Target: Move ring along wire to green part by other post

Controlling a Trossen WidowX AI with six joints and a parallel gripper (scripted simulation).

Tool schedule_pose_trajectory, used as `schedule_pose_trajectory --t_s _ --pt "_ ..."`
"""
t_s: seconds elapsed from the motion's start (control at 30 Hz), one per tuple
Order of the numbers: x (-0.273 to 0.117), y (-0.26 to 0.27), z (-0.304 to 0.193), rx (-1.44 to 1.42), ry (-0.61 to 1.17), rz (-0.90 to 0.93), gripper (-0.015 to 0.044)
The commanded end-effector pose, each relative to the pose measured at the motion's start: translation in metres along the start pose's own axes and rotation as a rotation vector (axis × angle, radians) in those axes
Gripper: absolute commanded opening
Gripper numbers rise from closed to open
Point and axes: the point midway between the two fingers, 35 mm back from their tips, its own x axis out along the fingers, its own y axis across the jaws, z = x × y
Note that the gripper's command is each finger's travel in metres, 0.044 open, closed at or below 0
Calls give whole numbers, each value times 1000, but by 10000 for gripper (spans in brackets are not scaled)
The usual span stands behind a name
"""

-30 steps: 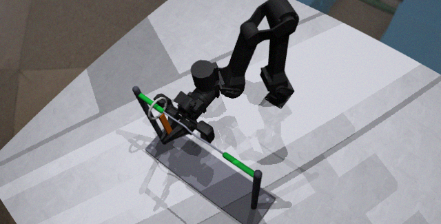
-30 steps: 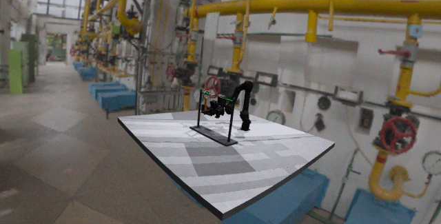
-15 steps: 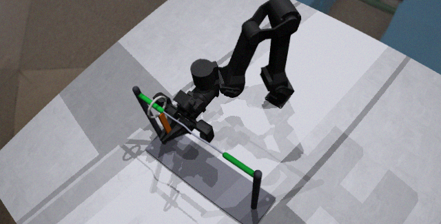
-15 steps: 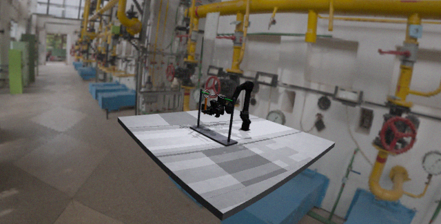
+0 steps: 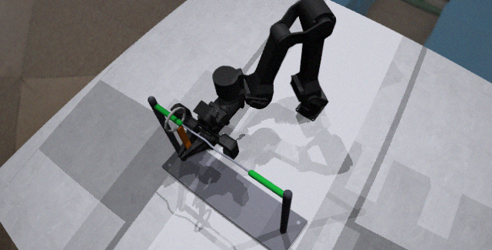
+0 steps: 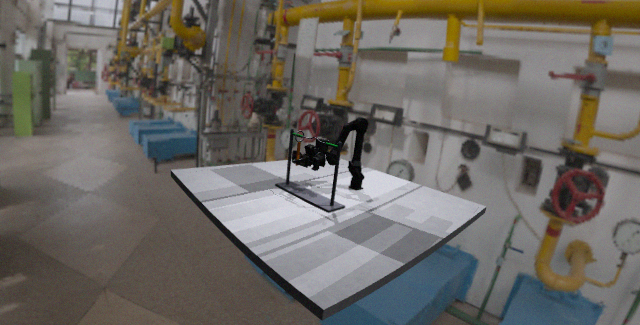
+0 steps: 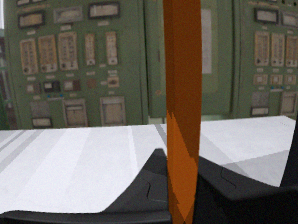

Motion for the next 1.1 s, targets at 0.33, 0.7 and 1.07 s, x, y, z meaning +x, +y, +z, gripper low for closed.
schedule_pose_trajectory --t_s 0.33,0.7,1.07 --pt "1 12 2 0 -4 -4 -150" --pt "1 23 2 3 -3 -3 -150" --pt "1 35 2 11 -3 0 -150"
